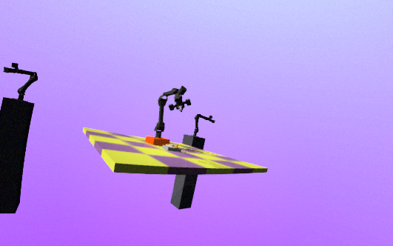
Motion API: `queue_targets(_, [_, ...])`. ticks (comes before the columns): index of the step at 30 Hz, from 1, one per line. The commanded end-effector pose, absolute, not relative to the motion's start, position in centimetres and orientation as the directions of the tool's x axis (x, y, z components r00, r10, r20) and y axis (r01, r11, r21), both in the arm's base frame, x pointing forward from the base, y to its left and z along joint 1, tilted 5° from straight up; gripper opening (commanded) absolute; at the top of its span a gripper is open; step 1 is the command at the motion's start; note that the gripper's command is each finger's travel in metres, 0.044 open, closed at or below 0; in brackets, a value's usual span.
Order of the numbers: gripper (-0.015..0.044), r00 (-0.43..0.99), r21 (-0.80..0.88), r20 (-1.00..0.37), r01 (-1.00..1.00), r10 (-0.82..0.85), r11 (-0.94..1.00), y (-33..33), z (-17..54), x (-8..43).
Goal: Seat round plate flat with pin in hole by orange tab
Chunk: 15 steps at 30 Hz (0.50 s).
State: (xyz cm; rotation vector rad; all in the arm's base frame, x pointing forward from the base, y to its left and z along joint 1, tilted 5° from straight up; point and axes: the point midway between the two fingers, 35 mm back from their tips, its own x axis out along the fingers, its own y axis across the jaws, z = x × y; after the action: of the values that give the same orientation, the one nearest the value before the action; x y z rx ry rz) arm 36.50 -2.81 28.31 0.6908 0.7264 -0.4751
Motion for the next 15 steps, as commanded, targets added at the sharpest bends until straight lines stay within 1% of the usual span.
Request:
queue_targets(1, [0.0,0.499,0.205,-0.86,0.527,-0.105,0.825,-0.6,21.2,36.7])
queue_targets(2, [0.0,0.454,0.16,-0.886,0.491,-0.095,0.856,0.0,19.5,36.6])
queue_targets(4, [0.0,0.408,0.119,-0.909,0.451,-0.086,0.885,0.5,17.8,36.4])
queue_targets(6, [0.0,0.271,0.02,-0.96,0.314,-0.069,0.949,2.0,13.2,35.3])
queue_targets(10, [0.0,0.055,-0.059,-0.996,0.071,-0.063,0.996,3.8,7.0,32.5])
queue_targets(13, [0.0,-0.01,-0.066,-0.998,-0.006,-0.066,0.998,4.3,5.3,31.4])
queue_targets(15, [0.0,-0.01,-0.066,-0.998,-0.006,-0.066,0.998,4.3,5.3,31.4])
